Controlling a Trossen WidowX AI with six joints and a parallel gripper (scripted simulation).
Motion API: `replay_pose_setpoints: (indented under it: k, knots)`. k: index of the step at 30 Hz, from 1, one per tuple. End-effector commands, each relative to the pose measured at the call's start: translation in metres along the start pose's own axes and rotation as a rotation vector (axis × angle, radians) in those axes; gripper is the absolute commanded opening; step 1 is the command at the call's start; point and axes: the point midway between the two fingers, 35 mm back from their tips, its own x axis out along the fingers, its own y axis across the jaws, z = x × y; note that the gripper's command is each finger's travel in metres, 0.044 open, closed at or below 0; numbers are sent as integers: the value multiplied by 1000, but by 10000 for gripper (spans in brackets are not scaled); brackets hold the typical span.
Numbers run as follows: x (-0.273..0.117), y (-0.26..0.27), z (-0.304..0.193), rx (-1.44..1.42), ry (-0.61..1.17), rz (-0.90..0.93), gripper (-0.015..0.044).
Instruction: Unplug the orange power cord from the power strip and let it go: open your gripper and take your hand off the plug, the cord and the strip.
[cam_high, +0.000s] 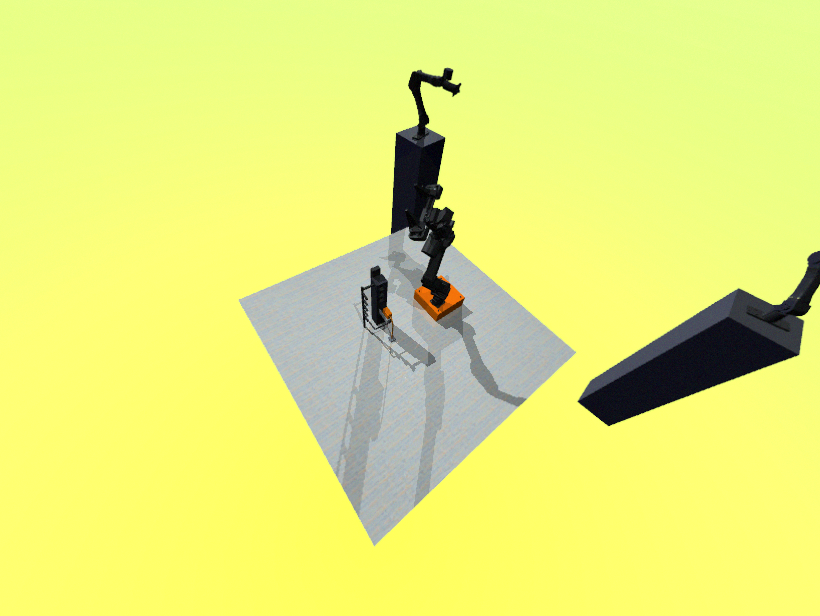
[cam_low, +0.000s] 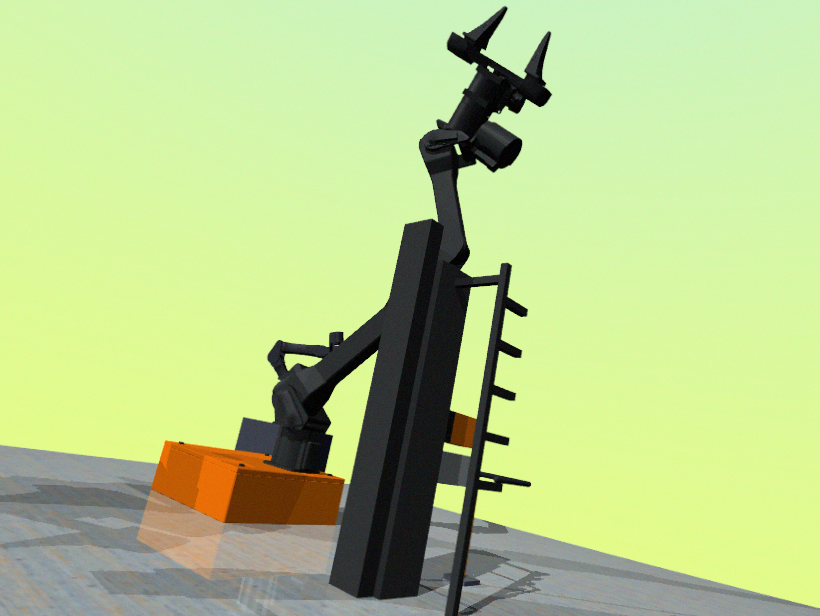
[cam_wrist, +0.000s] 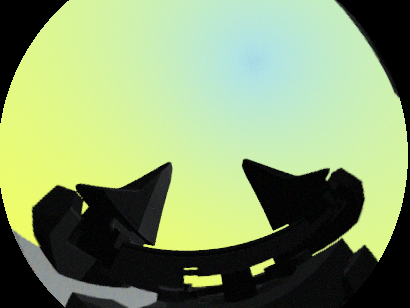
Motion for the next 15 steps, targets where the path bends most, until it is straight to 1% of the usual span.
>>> replay_pose_setpoints:
  k: [1,5,9,15]
  knots:
    - [0,-1,1,0,-2,-1,374]
    - [-8,-20,16,12,-47,-38,269]
    - [-24,-59,37,41,-117,-116,164]
    - [-47,-111,49,111,-176,-218,160]
